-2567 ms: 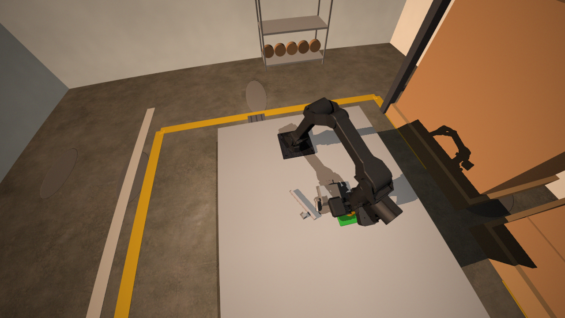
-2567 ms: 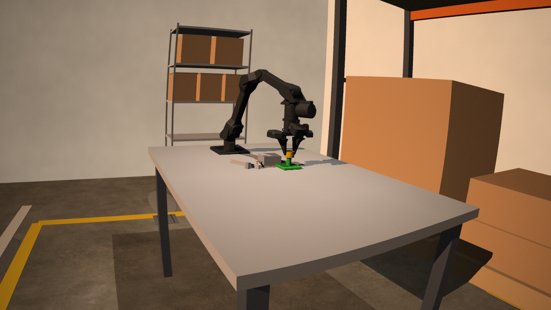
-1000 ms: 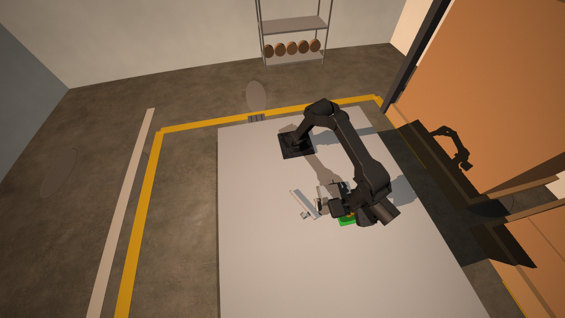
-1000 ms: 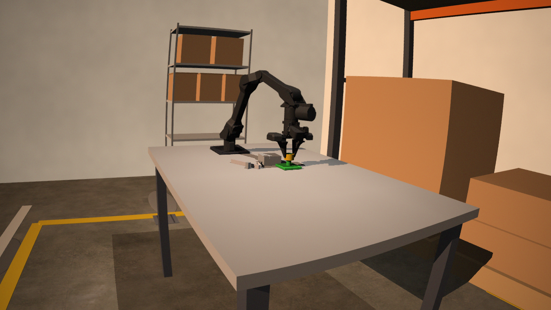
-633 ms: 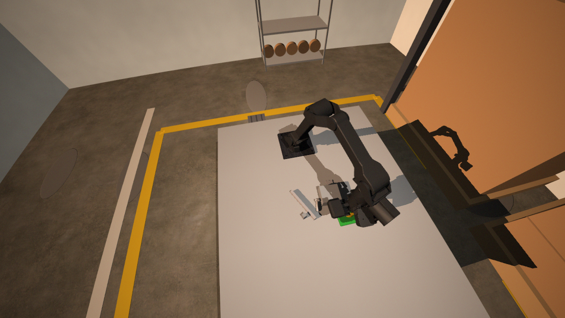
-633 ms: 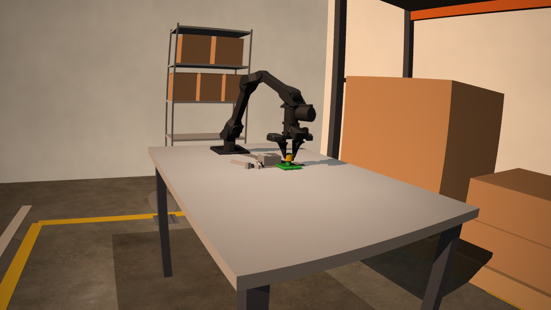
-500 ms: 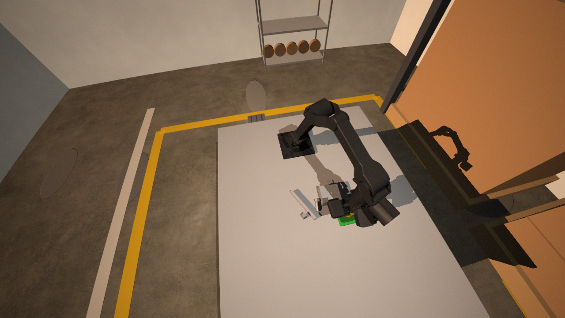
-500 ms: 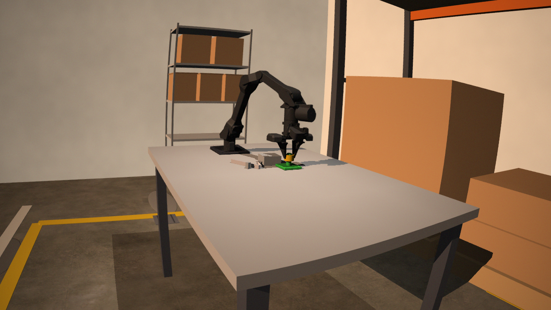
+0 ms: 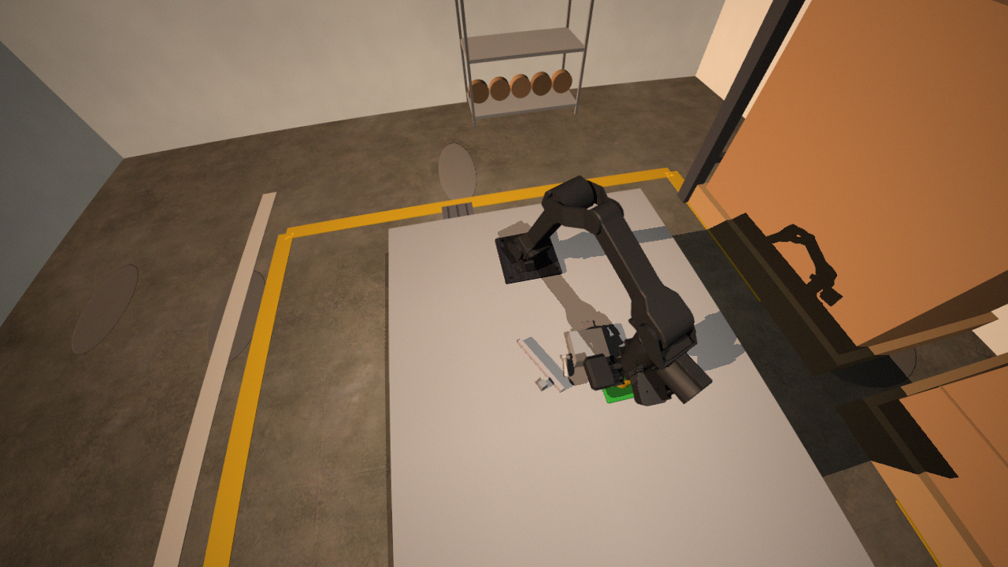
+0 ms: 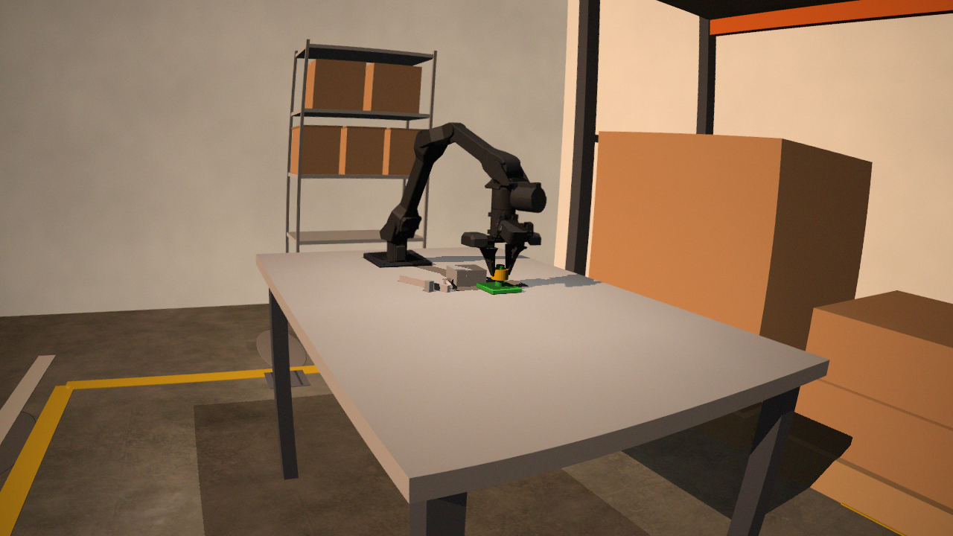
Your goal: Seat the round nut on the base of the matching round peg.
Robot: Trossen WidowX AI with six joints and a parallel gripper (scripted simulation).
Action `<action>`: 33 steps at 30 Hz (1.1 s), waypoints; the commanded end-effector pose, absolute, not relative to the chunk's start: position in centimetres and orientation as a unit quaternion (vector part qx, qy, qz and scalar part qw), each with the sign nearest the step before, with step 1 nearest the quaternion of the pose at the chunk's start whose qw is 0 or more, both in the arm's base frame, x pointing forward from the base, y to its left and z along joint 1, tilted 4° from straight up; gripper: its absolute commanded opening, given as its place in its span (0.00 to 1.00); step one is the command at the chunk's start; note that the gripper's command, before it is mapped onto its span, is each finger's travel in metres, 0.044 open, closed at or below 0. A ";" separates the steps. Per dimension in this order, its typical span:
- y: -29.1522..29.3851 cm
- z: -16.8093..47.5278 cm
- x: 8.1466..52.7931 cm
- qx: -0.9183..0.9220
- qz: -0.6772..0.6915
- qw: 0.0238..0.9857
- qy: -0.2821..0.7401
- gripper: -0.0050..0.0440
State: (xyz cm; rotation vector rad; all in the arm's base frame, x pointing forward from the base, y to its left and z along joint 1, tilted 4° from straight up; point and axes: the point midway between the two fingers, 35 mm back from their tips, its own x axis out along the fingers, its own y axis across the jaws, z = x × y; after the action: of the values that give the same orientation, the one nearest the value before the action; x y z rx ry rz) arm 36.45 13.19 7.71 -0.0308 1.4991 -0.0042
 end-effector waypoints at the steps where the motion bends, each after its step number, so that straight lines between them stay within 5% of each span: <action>1: 13.3 8.4 36.8 -0.012 0.002 0.740 0.672 0.00; 33: 13.2 7.6 36.9 -0.012 0.002 0.740 0.672 0.00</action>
State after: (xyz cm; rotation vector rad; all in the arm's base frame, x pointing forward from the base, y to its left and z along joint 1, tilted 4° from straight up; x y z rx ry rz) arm 36.49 13.17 6.92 -0.0309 1.4992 -0.0043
